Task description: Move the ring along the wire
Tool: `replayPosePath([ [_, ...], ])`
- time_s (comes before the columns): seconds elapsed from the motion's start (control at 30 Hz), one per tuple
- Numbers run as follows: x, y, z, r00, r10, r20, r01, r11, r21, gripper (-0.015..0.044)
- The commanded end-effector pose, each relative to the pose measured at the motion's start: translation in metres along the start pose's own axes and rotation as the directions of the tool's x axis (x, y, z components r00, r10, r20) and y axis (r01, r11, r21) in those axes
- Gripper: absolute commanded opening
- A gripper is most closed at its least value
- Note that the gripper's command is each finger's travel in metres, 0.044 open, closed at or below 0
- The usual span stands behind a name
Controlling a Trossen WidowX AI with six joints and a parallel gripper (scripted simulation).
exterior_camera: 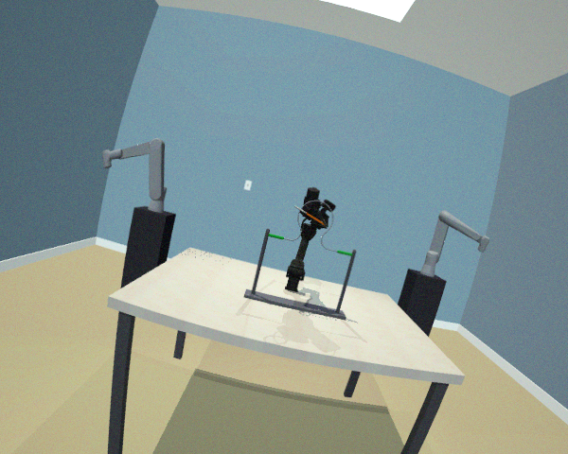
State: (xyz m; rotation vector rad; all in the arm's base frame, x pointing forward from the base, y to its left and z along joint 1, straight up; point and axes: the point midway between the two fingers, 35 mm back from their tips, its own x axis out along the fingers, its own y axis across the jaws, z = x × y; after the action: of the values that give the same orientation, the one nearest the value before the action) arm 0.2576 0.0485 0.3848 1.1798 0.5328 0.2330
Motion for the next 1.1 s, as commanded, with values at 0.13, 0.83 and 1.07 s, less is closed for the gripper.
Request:
replayPosePath([
  [0.13,-0.001,-0.003,0.001,0.999,-0.049,0.02,0.05,0.994,-0.099,-0.015],
  [0.83,0.0,-0.016,0.004,0.981,-0.175,0.083,0.192,0.925,-0.326,-0.015],
  [1.07,-0.001,-0.02,0.005,0.971,-0.212,0.11,0.239,0.887,-0.396,-0.015],
])
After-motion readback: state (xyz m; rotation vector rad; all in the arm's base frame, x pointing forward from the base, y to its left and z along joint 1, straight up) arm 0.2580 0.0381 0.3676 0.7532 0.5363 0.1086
